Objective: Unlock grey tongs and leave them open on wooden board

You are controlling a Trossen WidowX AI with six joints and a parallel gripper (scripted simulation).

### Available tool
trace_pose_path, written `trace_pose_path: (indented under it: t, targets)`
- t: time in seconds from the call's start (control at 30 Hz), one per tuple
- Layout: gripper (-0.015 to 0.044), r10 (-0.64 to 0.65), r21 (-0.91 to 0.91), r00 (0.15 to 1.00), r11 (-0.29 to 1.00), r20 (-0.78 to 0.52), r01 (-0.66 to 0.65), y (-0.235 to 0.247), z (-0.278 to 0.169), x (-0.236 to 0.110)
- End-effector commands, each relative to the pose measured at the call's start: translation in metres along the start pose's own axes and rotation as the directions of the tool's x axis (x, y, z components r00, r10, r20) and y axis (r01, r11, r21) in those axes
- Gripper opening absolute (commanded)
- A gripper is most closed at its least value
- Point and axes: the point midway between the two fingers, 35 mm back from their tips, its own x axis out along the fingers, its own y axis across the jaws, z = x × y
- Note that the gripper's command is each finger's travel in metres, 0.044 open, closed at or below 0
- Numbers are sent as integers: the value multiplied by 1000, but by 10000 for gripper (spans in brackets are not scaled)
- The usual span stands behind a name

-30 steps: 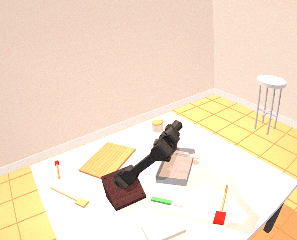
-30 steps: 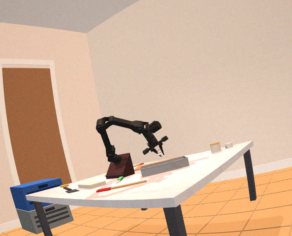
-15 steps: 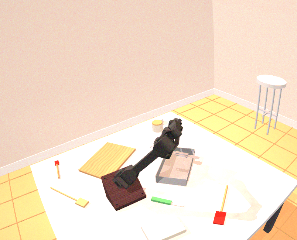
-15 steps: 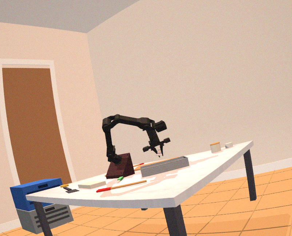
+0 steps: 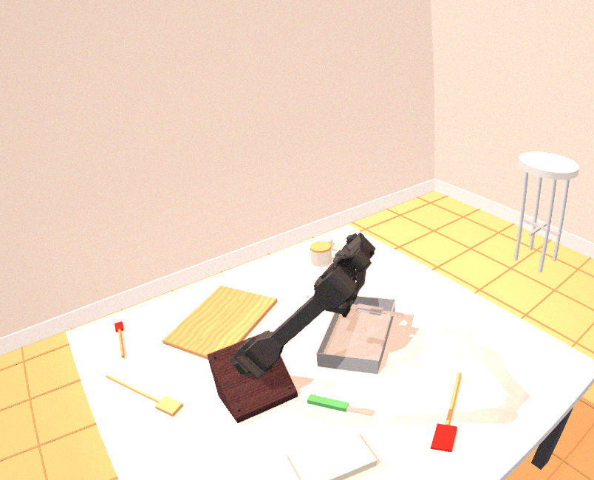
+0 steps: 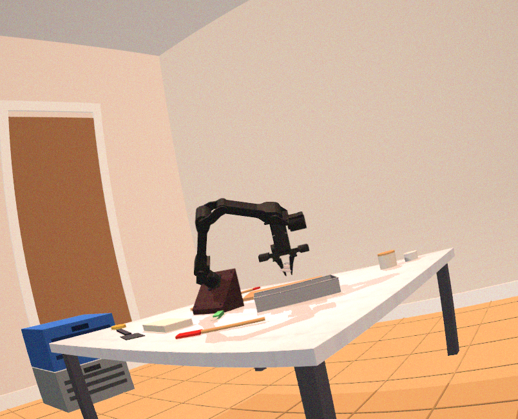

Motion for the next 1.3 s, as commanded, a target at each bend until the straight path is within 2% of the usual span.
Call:
trace_pose_path:
  t: [0.0, 0.2, 0.63, 1.27]
  targets:
    - [-150, -4, 8, 1000, 1000, -9, 4, -2, -2, -4]
    - [-150, -4, 33, 1000, 999, 1, 4, -5, 8, -5]
    - [-150, -24, 293, 1000, 956, 17, 18, -35, 77, -32]
    - [-150, -19, 637, 1000, 771, 14, 6, -47, 187, -61]
